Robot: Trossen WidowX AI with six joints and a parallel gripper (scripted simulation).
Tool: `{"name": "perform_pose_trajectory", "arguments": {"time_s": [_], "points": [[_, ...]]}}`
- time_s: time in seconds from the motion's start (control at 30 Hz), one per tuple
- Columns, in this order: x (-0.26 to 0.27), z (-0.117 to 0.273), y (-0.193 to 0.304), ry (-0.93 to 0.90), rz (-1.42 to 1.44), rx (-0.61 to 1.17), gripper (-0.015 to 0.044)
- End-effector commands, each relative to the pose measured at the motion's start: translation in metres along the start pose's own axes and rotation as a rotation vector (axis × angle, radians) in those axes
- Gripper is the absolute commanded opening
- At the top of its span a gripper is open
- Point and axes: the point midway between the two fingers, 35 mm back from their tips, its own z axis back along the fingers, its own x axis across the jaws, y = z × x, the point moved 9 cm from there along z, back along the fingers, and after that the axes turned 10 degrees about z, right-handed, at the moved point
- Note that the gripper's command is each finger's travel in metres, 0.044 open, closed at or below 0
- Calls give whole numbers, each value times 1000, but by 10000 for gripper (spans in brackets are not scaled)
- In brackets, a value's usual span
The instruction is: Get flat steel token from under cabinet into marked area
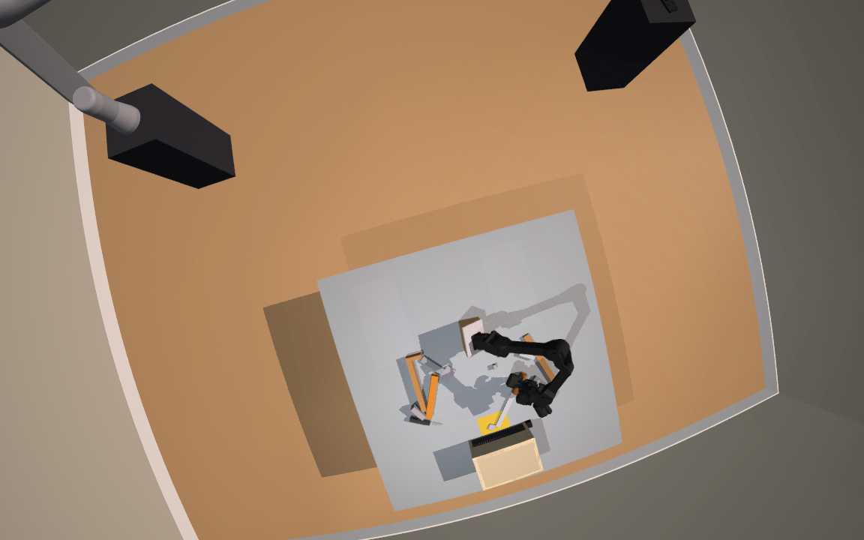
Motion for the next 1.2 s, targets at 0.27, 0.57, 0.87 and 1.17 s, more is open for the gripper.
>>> {"name": "perform_pose_trajectory", "arguments": {"time_s": [0.27, 0.57, 0.87, 1.17], "points": [[1, 11, 2, -7, -19, -18, 0], [5, 11, 4, -7, -77, -18, 0], [10, 12, 7, -8, -128, -18, 0], [22, 12, 13, -9, -153, -17, 0]]}}
